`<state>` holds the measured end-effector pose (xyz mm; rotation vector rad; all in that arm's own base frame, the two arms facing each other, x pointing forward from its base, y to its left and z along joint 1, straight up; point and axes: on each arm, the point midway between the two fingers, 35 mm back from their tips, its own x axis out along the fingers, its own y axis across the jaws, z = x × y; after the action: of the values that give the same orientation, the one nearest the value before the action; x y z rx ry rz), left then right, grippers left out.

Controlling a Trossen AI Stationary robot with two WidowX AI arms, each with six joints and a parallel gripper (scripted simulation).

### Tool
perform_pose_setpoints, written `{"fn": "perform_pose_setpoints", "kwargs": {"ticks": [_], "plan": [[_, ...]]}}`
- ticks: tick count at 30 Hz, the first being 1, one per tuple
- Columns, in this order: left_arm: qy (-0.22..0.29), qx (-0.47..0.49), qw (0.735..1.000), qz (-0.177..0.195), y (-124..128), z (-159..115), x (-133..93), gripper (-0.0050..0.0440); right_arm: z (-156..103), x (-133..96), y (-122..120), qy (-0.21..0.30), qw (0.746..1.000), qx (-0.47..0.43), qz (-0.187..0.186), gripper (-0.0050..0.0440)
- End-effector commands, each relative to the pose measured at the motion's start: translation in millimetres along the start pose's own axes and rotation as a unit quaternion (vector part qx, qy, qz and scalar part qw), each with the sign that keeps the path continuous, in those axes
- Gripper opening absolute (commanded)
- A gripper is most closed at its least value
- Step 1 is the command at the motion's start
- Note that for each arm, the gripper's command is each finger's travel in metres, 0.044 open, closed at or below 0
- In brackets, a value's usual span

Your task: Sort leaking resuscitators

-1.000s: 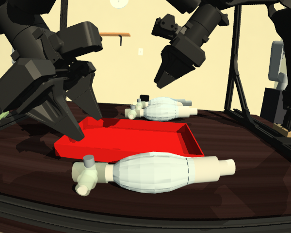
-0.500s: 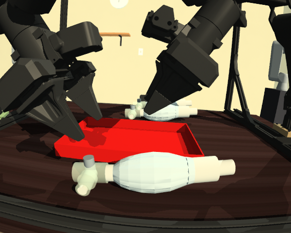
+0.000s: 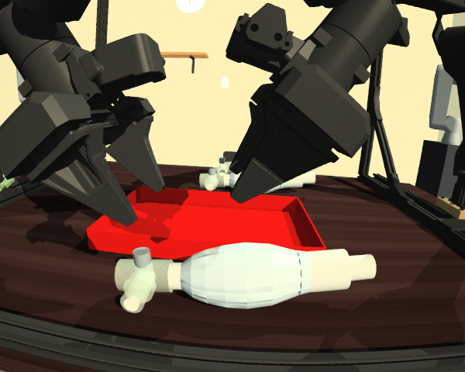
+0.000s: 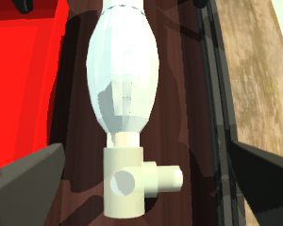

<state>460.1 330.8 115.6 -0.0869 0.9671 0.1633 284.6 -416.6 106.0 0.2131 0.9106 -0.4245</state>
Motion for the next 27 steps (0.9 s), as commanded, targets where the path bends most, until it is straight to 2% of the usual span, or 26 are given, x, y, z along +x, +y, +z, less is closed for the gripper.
{"fn": "perform_pose_setpoints", "kwargs": {"ticks": [1, 6, 7, 27], "plan": [[0.002, 0.001, 1.0, -0.001, 2.4, -1.5, 4.0, 0.044, -1.0, 3.6, -1.0, 0.002, 1.0, 0.001, 0.001, 0.0409], [0.002, 0.001, 1.0, -0.001, 2.4, -1.5, 4.0, 0.044, -1.0, 3.6, -1.0, 0.002, 1.0, 0.001, 0.001, 0.0409], [-0.001, 0.0, 1.0, 0.0, 2.5, -34.8, 53.8, 0.044, -31.0, 43.8, -1.1, 0.0, 1.0, 0.0, 0.0, 0.0409], [-0.005, 0.001, 1.0, 0.001, 3.2, -35.2, 53.8, 0.044, -31.0, 43.8, -2.0, 0.0, 1.0, -0.002, 0.006, 0.0409]]}}
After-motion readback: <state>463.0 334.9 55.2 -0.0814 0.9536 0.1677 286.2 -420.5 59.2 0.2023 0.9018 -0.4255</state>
